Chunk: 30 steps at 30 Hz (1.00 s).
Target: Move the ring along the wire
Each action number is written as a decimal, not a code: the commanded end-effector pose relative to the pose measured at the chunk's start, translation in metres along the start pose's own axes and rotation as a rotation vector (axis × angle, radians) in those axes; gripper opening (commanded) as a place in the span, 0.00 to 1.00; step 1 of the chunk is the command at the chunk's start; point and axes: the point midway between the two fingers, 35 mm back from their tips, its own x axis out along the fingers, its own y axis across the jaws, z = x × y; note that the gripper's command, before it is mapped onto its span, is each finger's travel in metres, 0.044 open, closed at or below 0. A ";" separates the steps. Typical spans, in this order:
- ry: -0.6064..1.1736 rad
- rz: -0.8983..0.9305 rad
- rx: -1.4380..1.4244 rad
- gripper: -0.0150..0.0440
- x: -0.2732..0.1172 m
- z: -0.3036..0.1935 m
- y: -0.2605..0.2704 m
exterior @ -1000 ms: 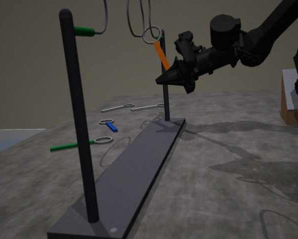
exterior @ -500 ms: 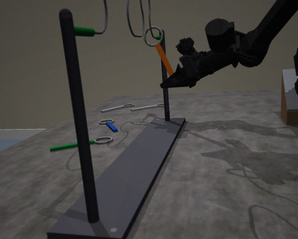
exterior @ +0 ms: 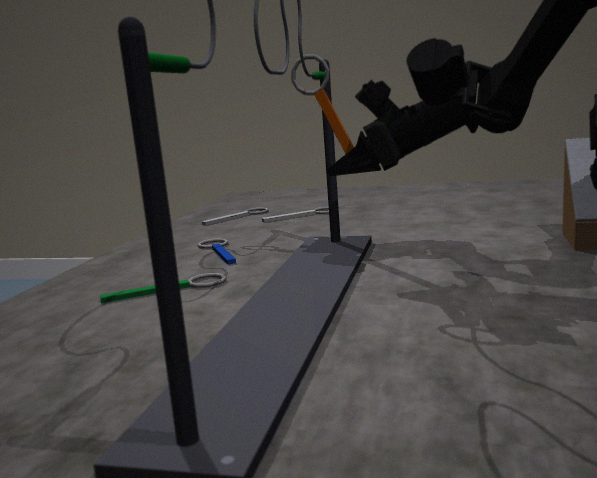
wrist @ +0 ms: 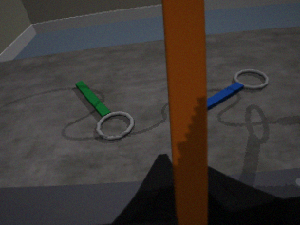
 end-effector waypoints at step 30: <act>0.002 -0.015 -0.034 0.00 -0.006 0.000 -0.038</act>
